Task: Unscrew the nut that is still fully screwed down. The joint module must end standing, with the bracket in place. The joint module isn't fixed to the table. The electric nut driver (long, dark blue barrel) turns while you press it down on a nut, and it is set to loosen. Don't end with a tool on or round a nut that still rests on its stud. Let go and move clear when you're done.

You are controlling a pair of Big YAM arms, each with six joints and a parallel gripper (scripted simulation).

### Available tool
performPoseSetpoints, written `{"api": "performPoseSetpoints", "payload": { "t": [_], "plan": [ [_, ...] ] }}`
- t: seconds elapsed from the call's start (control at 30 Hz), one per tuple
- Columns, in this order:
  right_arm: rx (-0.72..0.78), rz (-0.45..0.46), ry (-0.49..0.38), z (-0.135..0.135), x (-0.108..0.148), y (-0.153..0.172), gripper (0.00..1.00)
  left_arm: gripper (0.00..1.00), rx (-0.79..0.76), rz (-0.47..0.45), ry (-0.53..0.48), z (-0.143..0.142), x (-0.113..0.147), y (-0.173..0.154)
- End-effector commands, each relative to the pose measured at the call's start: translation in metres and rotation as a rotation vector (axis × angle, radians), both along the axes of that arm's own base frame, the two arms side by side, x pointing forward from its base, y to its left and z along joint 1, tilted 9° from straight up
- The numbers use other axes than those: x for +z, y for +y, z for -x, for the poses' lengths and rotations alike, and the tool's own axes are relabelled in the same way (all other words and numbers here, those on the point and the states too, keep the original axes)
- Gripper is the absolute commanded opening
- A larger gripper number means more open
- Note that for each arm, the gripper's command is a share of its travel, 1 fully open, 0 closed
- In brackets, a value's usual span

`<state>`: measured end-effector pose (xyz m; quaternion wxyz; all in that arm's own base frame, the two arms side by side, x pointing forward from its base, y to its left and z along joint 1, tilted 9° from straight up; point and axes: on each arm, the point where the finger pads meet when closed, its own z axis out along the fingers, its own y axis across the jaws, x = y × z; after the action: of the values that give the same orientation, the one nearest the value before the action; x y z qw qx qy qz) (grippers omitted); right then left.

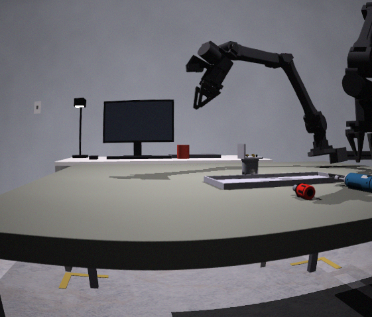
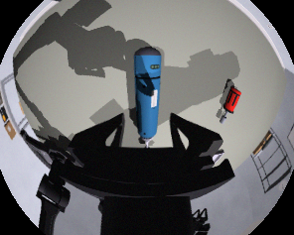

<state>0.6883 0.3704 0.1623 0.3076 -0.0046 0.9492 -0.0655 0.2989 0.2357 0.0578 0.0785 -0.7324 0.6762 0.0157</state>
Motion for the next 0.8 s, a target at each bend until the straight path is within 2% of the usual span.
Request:
{"api": "performPoseSetpoints", "payload": {
  "t": [0.0, 0.47, 0.77],
  "plan": [
    [-0.043, -0.023, -0.018, -0.018, 0.019, -0.007, 0.86, 0.65, 0.0, -0.02, -0.025, -0.01, 0.012, 0.006],
    [-0.127, 0.016, 0.046, -0.018, 0.037, -0.023, 0.86, 0.65, 0.0, -0.02, -0.025, -0.01, 0.012, 0.006],
    [-0.125, 0.014, 0.047, -0.017, 0.037, -0.022, 0.86, 0.65, 0.0, -0.02, -0.025, -0.01, 0.012, 0.006]
  ]
}}
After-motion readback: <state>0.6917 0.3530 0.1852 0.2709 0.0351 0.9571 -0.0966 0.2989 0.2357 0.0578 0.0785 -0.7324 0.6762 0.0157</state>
